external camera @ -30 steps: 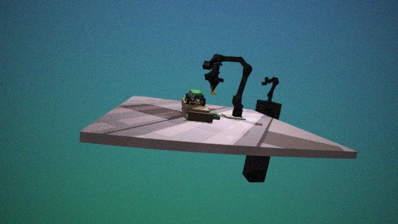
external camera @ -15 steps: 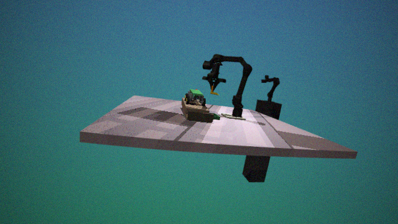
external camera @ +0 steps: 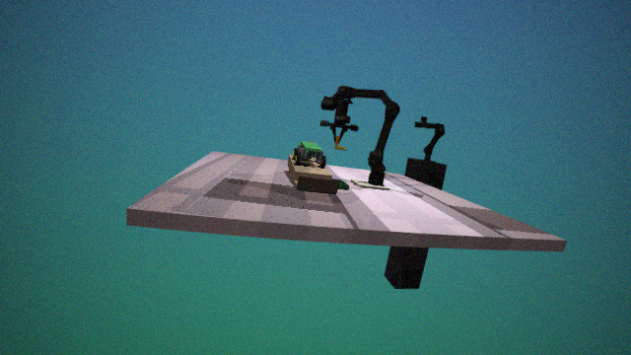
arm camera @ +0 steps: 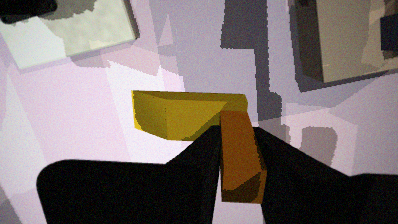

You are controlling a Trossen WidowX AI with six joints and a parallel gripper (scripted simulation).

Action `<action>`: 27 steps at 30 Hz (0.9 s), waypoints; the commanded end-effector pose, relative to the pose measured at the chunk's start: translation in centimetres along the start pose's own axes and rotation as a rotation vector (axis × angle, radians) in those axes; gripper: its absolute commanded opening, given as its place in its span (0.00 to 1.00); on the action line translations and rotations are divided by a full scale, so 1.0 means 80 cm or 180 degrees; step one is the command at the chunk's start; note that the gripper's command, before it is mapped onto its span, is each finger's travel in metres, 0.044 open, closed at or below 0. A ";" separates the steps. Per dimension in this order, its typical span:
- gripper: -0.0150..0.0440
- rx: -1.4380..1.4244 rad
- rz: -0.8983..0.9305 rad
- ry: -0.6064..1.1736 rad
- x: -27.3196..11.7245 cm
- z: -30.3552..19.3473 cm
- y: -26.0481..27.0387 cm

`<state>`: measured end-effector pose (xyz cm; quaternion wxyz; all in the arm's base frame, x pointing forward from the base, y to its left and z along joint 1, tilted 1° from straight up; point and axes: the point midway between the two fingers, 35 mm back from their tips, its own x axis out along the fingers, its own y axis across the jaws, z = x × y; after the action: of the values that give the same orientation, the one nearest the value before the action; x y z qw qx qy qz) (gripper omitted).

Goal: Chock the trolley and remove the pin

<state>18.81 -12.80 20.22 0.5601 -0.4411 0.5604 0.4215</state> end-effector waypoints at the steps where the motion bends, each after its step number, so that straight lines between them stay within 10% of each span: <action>1: 0.25 -0.0427 0.0006 0.0012 0.000 -0.001 0.001; 27: 0.25 -0.0806 0.0003 -0.0004 0.002 0.063 -0.003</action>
<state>20.26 -9.02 20.21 0.5015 -0.5104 0.5005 0.4873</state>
